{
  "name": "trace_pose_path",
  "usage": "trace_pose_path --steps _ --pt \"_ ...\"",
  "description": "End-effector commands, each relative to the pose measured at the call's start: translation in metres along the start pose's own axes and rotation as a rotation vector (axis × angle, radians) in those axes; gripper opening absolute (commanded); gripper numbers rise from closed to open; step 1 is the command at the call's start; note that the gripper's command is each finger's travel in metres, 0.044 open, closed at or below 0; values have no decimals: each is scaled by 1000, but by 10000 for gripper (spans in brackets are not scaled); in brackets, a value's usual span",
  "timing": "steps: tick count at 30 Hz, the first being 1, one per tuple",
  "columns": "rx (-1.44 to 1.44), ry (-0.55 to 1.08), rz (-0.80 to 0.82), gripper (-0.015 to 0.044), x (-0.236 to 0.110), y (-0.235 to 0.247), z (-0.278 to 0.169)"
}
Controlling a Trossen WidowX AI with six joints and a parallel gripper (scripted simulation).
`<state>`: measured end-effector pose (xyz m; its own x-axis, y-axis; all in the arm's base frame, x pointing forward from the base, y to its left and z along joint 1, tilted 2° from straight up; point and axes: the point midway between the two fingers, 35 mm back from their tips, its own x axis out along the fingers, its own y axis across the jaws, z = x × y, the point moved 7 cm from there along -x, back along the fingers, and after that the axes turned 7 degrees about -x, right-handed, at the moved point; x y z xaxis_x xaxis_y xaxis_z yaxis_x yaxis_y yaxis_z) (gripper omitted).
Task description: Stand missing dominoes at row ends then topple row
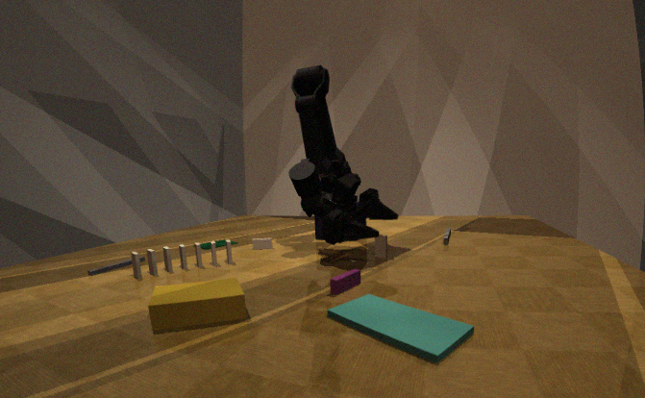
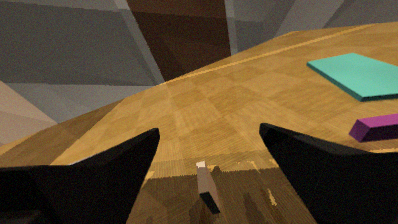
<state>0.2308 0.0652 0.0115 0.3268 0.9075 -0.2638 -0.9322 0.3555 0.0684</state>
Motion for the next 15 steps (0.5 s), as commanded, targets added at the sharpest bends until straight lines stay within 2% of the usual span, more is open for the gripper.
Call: trace_pose_path --steps 1,6,11,15 --pt "279 159 -57 440 24 -20 5" --pt "667 427 -201 440 52 -29 22" --pt "972 705 -456 440 60 -22 50" --pt "1052 808 -656 440 65 -9 84"
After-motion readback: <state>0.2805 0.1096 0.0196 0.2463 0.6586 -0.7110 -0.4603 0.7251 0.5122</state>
